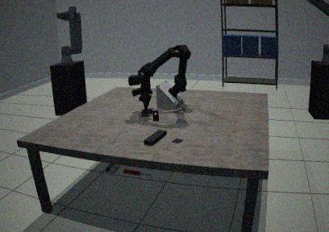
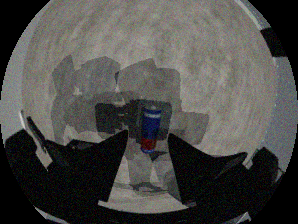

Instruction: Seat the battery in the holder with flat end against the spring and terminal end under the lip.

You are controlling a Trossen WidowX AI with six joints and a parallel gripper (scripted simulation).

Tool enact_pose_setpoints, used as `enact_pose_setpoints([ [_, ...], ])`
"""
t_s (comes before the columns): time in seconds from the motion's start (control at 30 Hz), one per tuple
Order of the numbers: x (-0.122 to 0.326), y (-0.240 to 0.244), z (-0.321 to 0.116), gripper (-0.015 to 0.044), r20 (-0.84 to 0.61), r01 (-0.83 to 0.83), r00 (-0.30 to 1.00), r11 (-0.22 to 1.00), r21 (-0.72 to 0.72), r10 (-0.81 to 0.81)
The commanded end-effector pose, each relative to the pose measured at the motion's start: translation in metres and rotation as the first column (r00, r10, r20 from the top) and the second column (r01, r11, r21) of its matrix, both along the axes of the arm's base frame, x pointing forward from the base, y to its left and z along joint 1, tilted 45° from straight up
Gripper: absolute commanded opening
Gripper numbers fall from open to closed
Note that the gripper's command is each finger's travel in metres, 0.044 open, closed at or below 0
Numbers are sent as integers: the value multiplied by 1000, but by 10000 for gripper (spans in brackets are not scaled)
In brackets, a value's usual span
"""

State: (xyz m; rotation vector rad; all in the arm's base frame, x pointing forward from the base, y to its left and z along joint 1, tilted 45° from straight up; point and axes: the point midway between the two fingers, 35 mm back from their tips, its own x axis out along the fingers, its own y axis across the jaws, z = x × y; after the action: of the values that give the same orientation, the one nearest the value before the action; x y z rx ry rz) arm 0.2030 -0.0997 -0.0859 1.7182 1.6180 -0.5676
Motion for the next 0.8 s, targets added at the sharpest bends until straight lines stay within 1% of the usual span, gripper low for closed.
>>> enact_pose_setpoints([
  [0.0,-1,9,-6,233,-7,3,1000,1000,14,-3],
  [0.37,0,20,-16,233,-6,3,1000,1000,16,-3],
  [0.53,0,20,-16,102,-6,3,1000,1000,16,-3],
  [0.67,0,20,-16,76,-6,3,1000,1000,16,-3],
  [0.77,0,20,-16,71,-6,3,1000,1000,16,-3],
])
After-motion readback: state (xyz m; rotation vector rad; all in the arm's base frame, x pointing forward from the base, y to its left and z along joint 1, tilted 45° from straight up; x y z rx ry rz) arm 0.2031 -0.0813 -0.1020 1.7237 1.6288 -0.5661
